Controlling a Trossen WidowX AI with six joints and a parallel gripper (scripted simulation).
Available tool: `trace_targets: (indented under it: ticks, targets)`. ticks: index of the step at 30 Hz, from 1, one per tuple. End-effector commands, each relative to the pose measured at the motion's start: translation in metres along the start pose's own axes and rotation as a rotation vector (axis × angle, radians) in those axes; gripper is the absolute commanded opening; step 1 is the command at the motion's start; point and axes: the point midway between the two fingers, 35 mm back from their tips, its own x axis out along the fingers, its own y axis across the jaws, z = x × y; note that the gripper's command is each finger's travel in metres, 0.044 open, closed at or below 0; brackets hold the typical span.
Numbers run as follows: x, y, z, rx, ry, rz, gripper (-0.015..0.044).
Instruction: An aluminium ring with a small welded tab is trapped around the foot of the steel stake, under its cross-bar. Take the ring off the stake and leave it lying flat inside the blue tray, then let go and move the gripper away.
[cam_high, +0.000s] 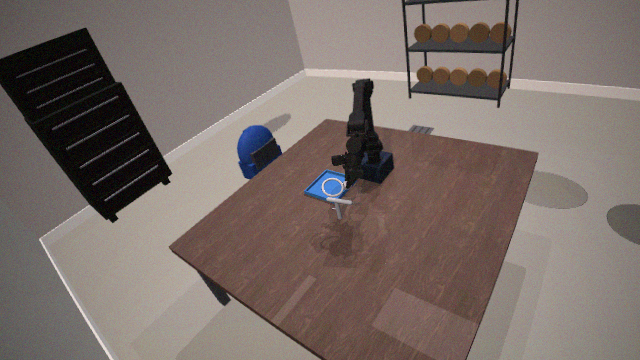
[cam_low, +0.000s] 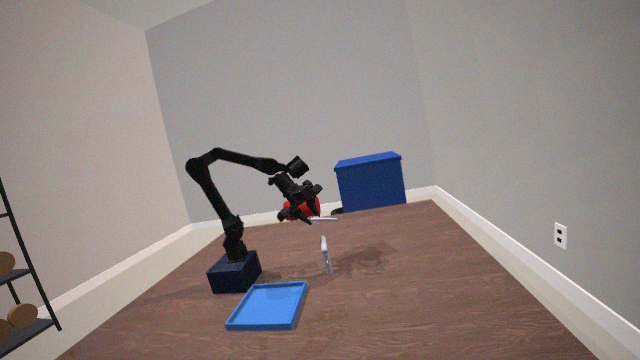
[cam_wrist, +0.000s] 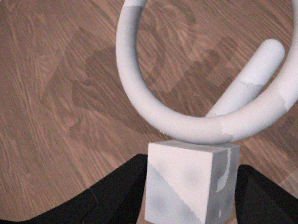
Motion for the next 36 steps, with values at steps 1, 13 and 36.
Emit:
trace_targets:
  ticks: [1,13,36]
  targets:
    - [-0.003,-0.005,0.001,0.089,-0.011,0.027,0.0000]
    - [-0.003,-0.023,-0.002,0.357,-0.029,0.085,0.0000]
    - [0.006,-0.050,-0.004,0.454,0.021,0.072,0.0000]
